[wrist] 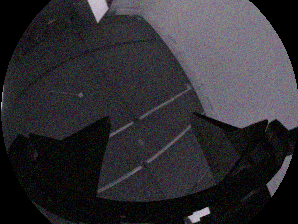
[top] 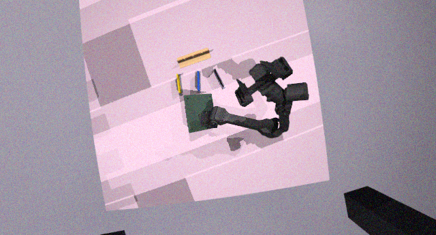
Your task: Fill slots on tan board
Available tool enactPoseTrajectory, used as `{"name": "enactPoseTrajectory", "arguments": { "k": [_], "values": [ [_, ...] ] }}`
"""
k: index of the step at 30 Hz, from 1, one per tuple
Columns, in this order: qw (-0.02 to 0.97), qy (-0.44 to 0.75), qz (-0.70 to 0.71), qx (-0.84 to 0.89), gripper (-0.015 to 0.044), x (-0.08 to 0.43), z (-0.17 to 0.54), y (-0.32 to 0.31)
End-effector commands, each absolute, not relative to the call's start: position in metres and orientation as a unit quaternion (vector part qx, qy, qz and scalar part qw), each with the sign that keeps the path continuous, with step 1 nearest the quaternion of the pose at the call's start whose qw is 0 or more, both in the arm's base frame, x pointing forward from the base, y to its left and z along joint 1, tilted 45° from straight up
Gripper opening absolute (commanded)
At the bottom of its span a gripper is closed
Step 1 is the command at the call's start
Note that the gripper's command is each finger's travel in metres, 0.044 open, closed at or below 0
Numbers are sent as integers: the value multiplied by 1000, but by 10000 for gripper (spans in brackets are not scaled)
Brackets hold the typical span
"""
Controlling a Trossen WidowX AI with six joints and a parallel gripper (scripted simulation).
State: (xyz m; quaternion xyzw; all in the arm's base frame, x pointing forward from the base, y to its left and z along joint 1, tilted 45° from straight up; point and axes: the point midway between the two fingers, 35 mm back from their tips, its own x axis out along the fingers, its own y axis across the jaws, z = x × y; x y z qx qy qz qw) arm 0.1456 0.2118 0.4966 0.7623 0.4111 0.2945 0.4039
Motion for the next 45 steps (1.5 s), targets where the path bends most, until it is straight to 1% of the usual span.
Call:
{"name": "enactPoseTrajectory", "arguments": {
  "k": [1,3,8,10,13,19,22,25,30,32,35,38,40,45],
  "values": [
    [409,410,291,762,374,148,495,212],
    [448,401,265,754,321,163,478,216],
    [589,380,160,695,190,213,411,217],
    [640,378,117,659,183,230,384,212],
    [678,378,82,624,183,241,362,207],
    [796,406,-51,447,183,272,279,169],
    [816,420,-85,387,183,277,258,155],
    [837,453,-141,274,183,280,223,126],
    [818,534,-209,57,183,271,177,73],
    [807,550,-216,18,183,269,171,64],
    [734,623,-228,-145,183,253,153,27],
    [624,694,-208,-292,183,237,145,-8],
    [593,710,-199,-323,183,234,144,-15],
    [593,710,-199,-323,183,234,144,-15]
  ]
}}
